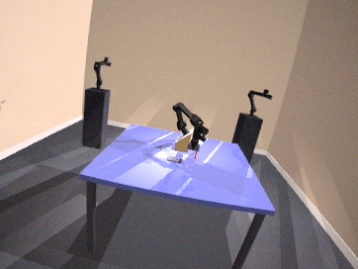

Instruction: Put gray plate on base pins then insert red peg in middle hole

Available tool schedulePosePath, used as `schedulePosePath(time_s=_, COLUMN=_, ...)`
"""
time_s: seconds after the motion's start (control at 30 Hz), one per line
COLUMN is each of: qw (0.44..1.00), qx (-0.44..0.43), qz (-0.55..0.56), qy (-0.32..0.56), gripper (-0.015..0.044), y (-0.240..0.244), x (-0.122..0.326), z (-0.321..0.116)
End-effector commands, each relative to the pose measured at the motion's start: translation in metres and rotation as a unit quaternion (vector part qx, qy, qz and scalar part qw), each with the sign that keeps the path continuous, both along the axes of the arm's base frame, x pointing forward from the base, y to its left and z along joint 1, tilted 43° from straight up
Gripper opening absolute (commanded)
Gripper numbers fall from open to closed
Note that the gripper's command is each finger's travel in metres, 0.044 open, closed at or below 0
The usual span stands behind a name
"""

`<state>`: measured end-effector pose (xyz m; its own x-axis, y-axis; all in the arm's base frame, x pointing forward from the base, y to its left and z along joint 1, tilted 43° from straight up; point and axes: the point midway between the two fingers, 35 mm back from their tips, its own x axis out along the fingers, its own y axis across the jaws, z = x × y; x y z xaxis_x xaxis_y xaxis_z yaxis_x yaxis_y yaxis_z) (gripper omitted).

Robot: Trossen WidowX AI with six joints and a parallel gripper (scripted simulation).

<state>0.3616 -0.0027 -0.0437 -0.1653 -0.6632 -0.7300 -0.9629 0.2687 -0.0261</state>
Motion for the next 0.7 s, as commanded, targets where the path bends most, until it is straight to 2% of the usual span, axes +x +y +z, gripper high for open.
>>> schedulePosePath(time_s=0.0, qw=1.000, qx=0.003, qz=-0.002, qy=-0.006, gripper=0.0000, y=0.003, x=0.002, z=0.006)
schedulePosePath(time_s=0.67, qw=1.000, qx=0.013, qz=0.016, qy=0.007, gripper=0.0000, y=-0.059, x=-0.006, z=0.018)
